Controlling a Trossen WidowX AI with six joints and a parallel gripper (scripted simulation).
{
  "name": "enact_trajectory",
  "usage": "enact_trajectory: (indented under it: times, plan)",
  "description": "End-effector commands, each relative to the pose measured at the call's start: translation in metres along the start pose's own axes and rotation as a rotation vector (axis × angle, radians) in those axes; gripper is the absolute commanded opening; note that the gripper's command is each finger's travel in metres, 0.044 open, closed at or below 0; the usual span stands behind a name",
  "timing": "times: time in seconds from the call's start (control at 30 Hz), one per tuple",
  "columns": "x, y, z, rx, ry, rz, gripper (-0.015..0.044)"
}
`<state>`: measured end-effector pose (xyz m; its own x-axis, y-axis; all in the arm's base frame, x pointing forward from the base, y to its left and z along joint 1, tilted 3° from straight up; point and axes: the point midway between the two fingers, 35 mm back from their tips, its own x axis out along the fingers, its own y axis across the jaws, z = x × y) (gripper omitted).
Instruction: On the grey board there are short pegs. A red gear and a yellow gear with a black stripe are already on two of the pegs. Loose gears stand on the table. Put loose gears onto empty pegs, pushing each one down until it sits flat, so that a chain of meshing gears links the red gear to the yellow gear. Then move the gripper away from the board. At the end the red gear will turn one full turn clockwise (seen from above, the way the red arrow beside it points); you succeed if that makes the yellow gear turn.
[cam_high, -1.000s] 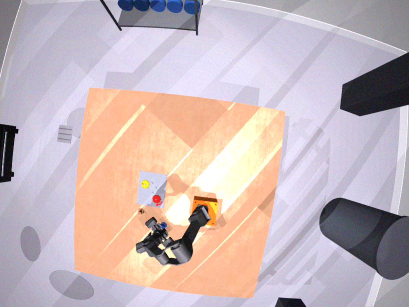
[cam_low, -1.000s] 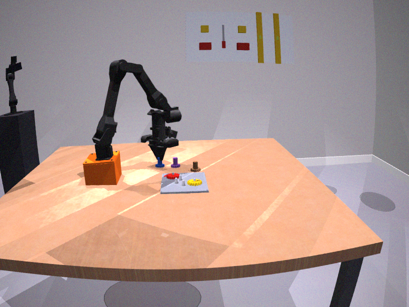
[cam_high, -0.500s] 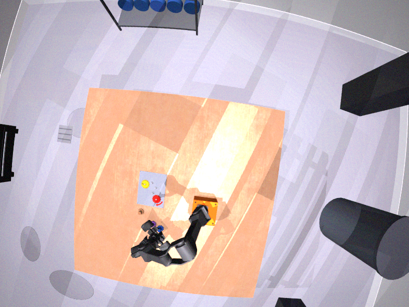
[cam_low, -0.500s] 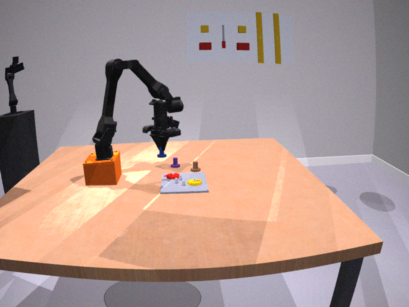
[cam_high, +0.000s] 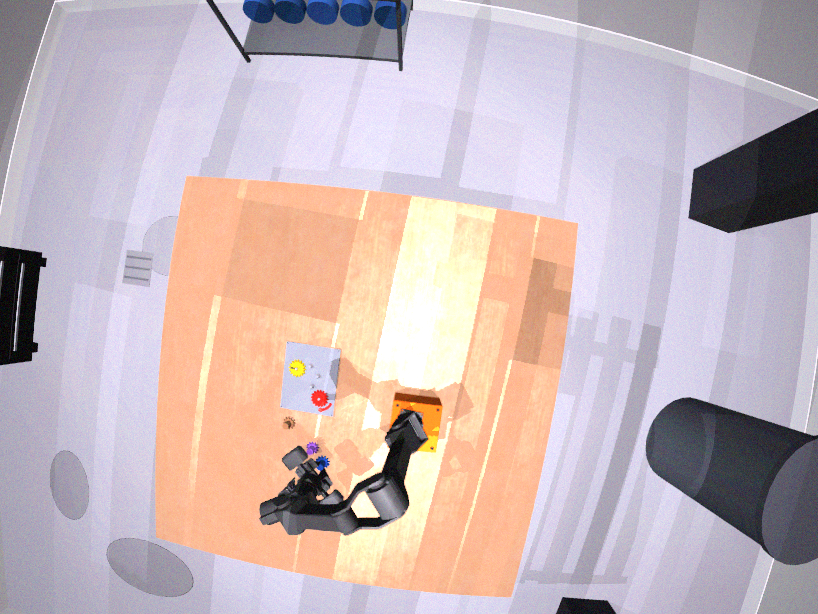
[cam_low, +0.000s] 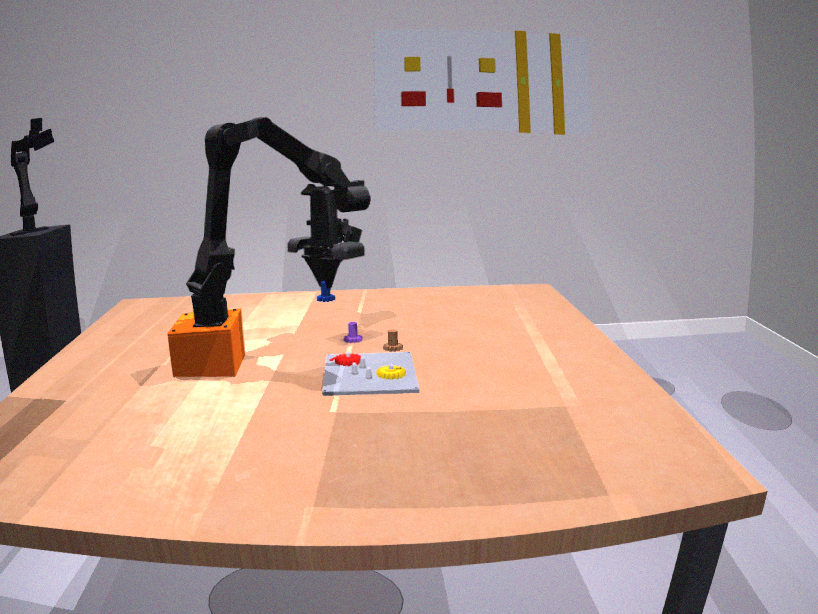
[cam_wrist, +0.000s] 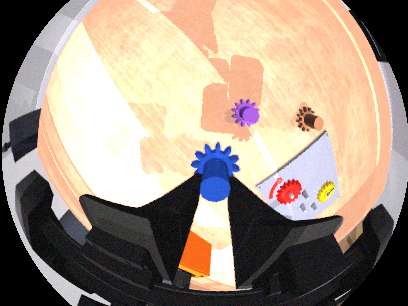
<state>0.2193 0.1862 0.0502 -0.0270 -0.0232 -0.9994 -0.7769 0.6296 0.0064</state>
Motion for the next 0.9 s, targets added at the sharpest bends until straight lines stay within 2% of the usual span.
enact_trajectory:
  times: [0.0,0.4,0.87]
  plan:
    - [-0.014,-0.001,0.001,-0.007,-0.008,0.001,0.0000]
    - [-0.050,-0.001,-0.007,-0.007,-0.007,0.001,0.0000]
    - [-0.041,-0.027,-0.008,-0.005,-0.009,-0.002,0.0000]
